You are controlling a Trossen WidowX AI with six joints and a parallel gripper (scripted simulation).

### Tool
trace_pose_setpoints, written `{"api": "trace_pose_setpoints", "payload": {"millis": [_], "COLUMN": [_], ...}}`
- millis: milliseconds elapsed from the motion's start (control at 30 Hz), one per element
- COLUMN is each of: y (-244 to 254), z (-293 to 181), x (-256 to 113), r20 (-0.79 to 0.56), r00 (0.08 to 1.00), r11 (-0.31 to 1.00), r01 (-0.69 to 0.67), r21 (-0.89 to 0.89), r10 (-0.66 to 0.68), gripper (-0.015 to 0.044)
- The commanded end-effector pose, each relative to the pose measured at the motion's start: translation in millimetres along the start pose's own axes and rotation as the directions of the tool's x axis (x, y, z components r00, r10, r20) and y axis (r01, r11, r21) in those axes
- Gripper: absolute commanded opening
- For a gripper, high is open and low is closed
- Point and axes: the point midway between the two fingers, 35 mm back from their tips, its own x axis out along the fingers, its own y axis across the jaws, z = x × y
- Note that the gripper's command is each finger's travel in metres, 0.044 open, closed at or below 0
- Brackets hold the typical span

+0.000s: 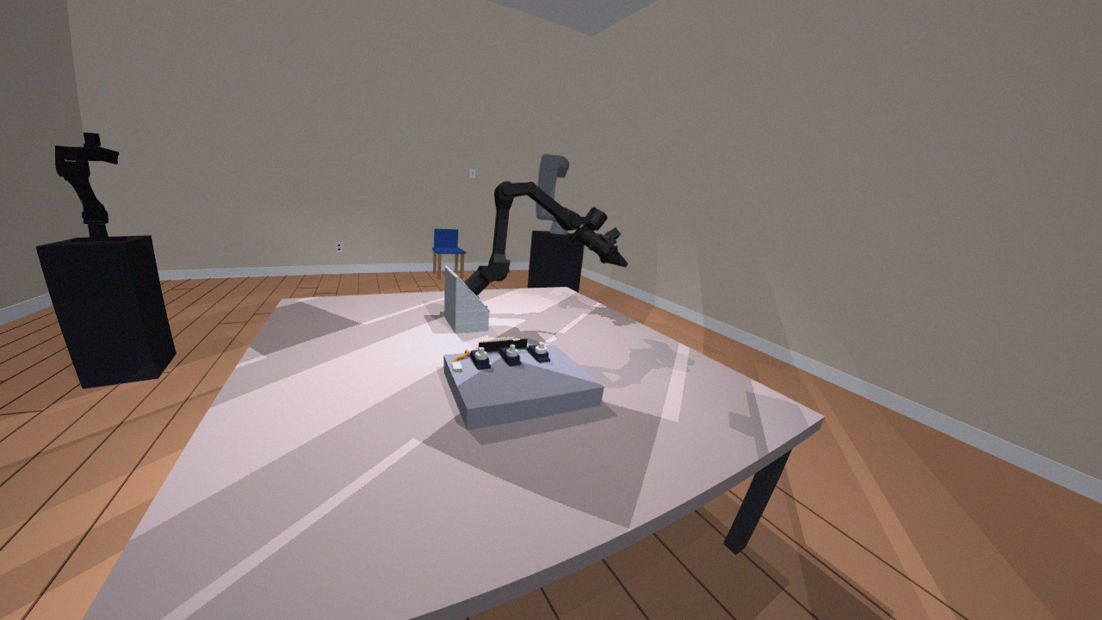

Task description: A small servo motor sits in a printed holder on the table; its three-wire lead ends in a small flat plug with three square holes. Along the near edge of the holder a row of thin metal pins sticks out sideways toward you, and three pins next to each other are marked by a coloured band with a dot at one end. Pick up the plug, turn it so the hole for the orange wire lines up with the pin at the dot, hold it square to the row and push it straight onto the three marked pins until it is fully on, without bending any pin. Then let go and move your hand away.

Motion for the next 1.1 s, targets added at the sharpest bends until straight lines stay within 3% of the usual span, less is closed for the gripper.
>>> {"api": "trace_pose_setpoints", "payload": {"millis": [0, 567, 1067], "y": [-24, -140, -248], "z": [-8, -34, -53], "x": [10, 21, -14], "r20": [0.009, 0.049, 0.078], "r00": [0.998, 0.939, 0.826], "r11": [0.997, 0.924, 0.789], "r01": [0.067, 0.343, 0.558], "r21": [-0.043, -0.172, -0.258], "r10": [-0.066, -0.339, -0.559], "gripper": [0.0115, 0.0115, 0.0115]}}
